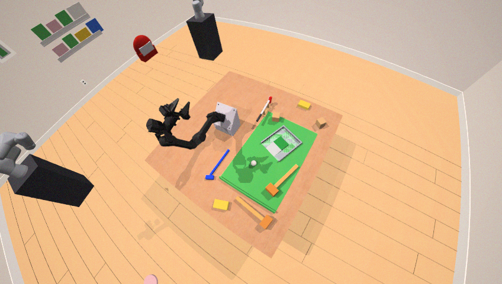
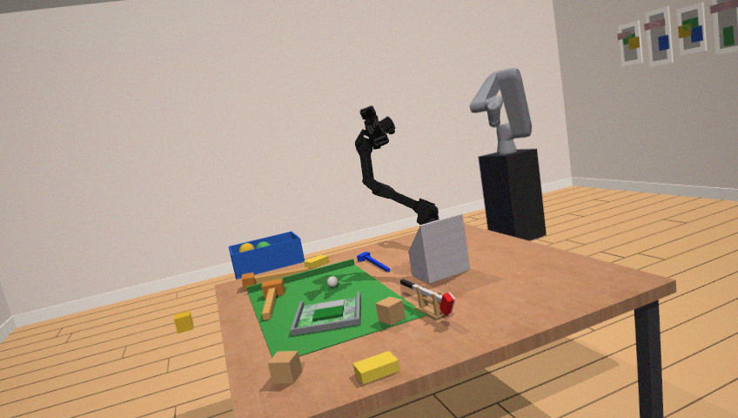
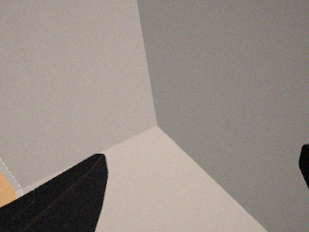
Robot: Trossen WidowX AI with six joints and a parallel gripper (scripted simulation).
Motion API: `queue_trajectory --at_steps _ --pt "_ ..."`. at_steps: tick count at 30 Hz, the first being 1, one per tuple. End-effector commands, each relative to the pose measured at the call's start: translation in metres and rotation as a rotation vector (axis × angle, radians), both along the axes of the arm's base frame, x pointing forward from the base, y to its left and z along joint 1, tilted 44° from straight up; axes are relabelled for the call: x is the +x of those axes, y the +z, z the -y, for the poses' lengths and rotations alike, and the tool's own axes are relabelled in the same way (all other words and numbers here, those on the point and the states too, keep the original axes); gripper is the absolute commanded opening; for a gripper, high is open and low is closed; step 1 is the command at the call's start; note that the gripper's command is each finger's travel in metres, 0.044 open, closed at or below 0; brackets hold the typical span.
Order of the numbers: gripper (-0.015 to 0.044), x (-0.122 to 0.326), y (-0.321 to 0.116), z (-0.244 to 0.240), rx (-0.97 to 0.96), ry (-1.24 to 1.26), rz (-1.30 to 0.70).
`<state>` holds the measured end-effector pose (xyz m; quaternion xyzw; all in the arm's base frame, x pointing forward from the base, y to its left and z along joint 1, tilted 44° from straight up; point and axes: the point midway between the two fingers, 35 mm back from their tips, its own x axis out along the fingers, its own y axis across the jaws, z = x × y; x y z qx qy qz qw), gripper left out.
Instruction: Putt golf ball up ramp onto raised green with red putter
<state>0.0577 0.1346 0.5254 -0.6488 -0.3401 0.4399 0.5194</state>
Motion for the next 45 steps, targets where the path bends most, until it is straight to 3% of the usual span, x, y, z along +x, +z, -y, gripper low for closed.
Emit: queue_trajectory --at_steps 1,5,15,27,33,39,45 --pt "0.0426 0.0 0.0 -0.001 -0.002 -0.002 0.0" --pt "0.044 -0.008 -0.007 -0.021 -0.041 -0.038 0.007" --pt "0.044 -0.005 -0.065 -0.125 -0.217 -0.264 -0.024" --pt "0.044 0.081 -0.212 -0.217 -0.497 -0.571 -0.144" --pt "0.044 0.14 -0.3 -0.217 -0.626 -0.736 -0.251" --pt "0.044 0.192 -0.388 -0.185 -0.732 -0.914 -0.386" --pt "0.044 0.212 -0.445 -0.156 -0.798 -1.018 -0.507"
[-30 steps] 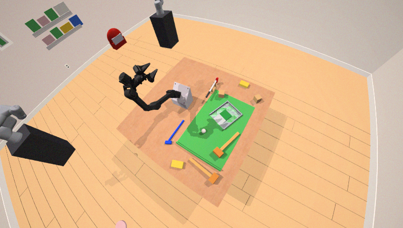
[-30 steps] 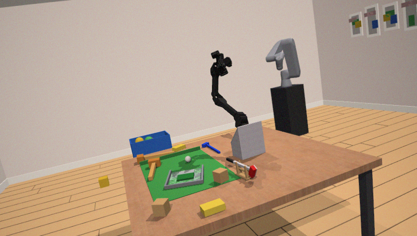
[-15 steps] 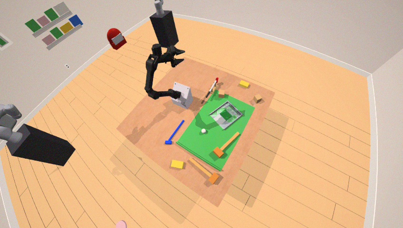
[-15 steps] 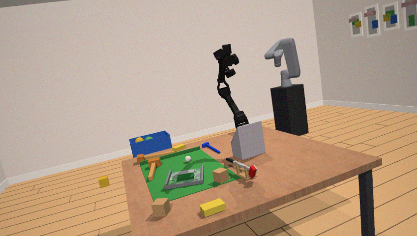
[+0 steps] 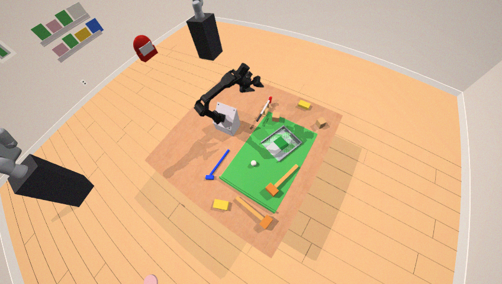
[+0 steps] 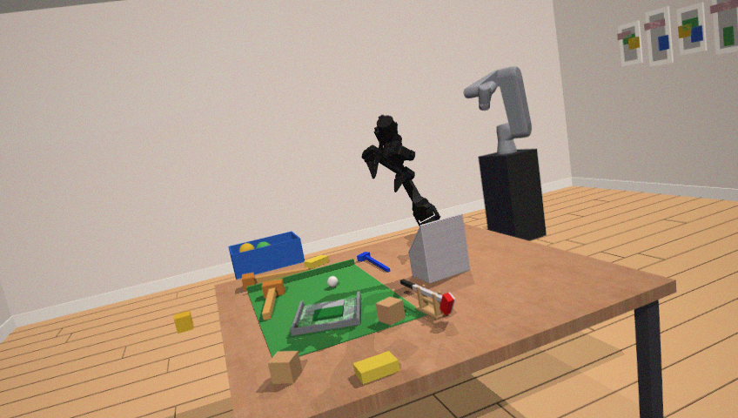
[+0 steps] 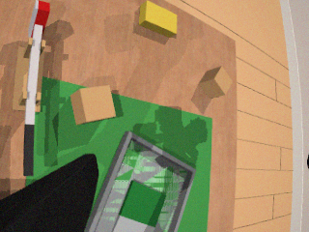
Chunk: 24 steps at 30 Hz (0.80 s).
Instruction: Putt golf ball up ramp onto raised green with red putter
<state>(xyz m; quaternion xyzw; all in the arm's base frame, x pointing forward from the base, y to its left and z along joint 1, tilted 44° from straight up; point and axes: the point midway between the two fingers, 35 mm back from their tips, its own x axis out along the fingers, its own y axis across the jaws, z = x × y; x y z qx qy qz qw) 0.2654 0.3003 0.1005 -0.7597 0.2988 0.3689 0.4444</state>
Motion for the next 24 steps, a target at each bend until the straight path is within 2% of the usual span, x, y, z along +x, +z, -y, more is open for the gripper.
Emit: queue_trajectory --at_steps 1,8,15,18,24 --pt "0.044 0.008 -0.029 0.015 -0.014 -0.066 -0.049" --pt "0.044 0.027 -0.124 0.084 -0.115 -0.269 -0.204" --pt "0.044 0.008 -0.211 0.172 -0.202 -0.497 -0.392" --pt "0.044 -0.005 -0.224 0.193 -0.218 -0.545 -0.434" --pt "0.044 -0.006 -0.23 0.2 -0.219 -0.549 -0.437"
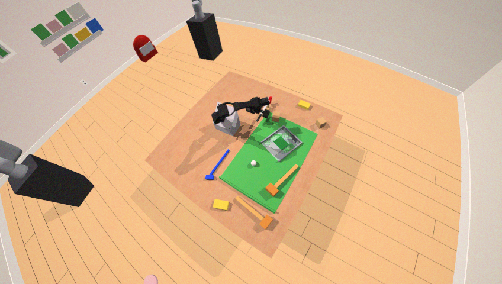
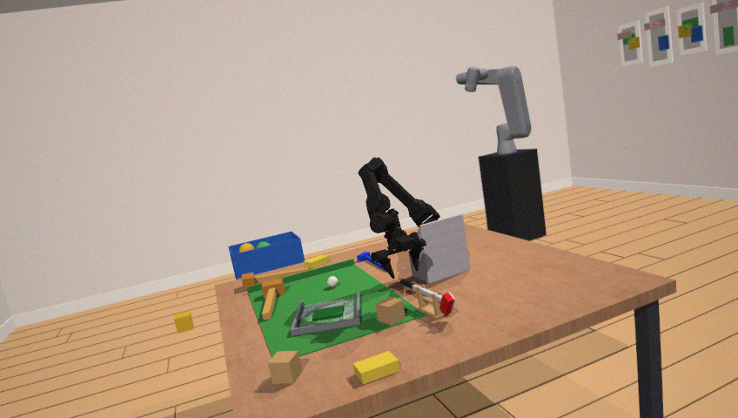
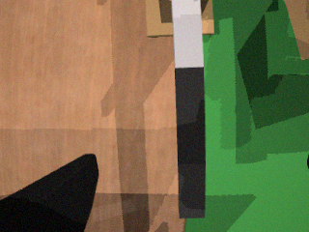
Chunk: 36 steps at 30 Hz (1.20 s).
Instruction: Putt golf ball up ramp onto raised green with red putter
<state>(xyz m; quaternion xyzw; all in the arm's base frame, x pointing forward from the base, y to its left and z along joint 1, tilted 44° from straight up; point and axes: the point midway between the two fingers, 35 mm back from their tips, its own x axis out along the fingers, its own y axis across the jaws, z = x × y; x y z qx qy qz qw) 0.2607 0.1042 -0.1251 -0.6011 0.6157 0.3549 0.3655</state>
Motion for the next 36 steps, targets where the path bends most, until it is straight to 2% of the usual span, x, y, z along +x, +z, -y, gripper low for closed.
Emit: queue_trajectory --at_steps 1,13,36 --pt "0.044 -0.002 -0.007 0.007 0.006 -0.008 0.0" --pt "0.044 -0.005 -0.031 0.033 0.004 -0.008 0.0" --pt "0.044 -0.006 -0.048 0.05 0.003 -0.008 0.0"
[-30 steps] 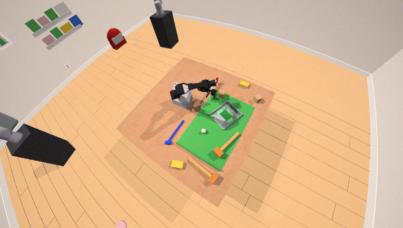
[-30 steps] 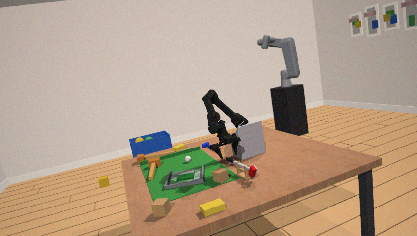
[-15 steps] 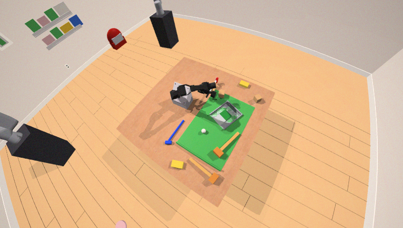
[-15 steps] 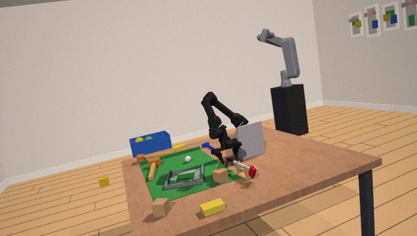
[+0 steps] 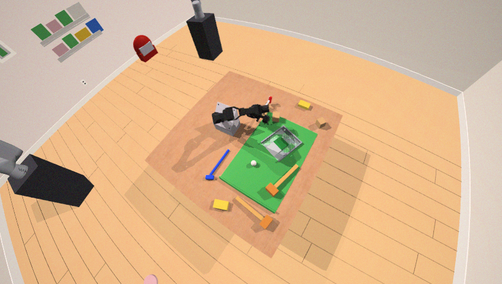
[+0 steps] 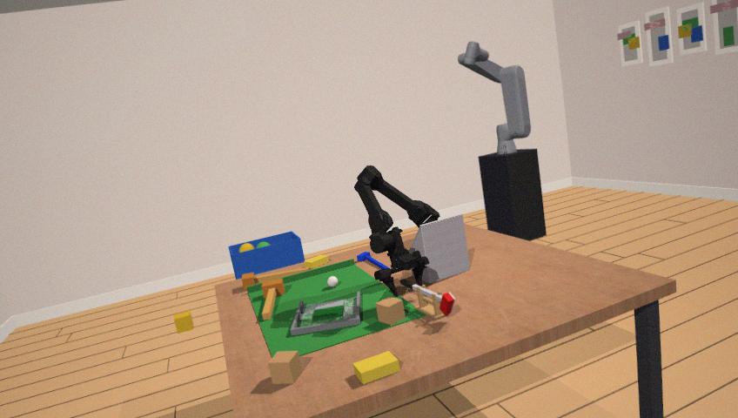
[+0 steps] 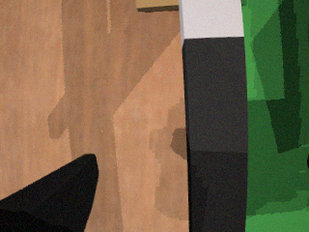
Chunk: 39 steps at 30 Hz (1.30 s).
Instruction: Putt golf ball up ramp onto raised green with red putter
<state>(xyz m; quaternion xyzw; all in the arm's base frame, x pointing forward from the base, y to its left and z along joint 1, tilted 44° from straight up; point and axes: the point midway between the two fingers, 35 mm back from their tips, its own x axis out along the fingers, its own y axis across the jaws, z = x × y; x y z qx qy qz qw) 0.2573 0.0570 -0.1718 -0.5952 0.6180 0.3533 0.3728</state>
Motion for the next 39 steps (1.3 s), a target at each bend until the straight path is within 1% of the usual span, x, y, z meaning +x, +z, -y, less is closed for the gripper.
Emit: queue_trajectory --at_steps 1,15,22,27,36,39 --pt "0.0414 0.0 0.0 0.0 0.0 0.0 0.0" --pt "0.0046 0.0 0.0 0.0 0.0 0.0 0.0" --pt "0.0 0.0 0.001 -0.001 0.0 0.0 0.0" --pt "0.0 0.004 0.017 -0.019 0.004 0.0 -0.001" --pt "0.0 0.002 0.068 -0.067 0.006 0.0 -0.005" --pt "0.0 0.001 0.072 -0.07 0.005 0.0 -0.005"
